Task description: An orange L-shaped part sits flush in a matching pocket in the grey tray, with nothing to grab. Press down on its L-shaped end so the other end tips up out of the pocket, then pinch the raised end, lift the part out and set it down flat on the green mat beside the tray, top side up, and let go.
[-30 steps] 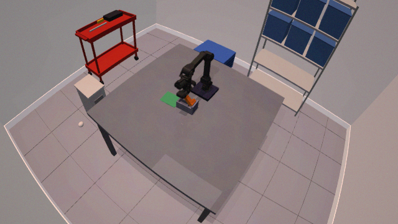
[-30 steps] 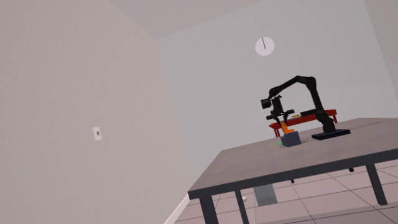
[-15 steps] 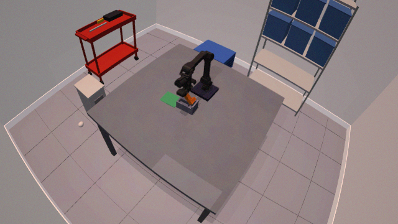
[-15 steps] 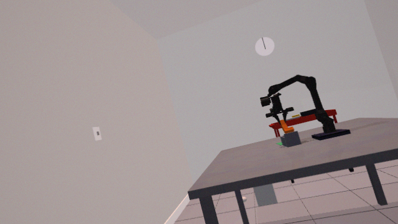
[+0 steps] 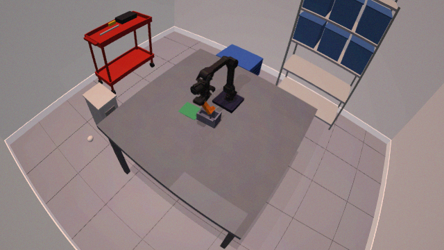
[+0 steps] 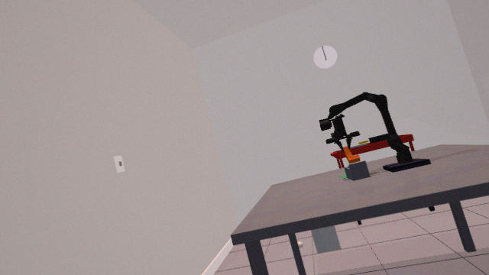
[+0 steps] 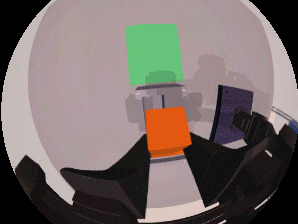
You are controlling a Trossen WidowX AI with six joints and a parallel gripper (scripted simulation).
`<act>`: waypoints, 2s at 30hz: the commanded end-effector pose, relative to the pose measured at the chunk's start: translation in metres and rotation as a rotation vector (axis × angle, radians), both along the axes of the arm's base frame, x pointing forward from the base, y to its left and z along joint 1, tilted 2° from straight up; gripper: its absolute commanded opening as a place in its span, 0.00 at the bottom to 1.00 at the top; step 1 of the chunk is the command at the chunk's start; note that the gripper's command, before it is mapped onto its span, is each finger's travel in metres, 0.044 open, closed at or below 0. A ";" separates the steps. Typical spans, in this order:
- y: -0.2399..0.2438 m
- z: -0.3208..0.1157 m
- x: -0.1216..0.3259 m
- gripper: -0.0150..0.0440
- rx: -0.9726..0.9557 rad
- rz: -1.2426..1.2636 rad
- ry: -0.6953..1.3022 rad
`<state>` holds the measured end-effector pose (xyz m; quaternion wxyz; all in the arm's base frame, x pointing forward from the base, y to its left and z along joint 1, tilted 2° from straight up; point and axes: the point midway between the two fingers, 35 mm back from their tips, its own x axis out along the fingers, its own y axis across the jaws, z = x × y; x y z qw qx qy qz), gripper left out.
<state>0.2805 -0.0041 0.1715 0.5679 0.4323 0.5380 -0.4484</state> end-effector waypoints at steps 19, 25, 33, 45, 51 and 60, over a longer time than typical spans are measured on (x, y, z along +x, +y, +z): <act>-0.094 0.005 0.013 0.25 -0.007 0.000 -0.006; -0.122 0.007 0.017 0.25 -0.010 0.000 -0.007; -0.133 0.006 0.019 0.25 -0.011 0.000 -0.007; -0.134 -0.012 0.019 0.25 -0.011 0.000 -0.007; -0.135 -0.022 0.020 0.25 -0.011 0.000 -0.007; -0.136 -0.037 0.020 0.25 -0.011 0.000 -0.007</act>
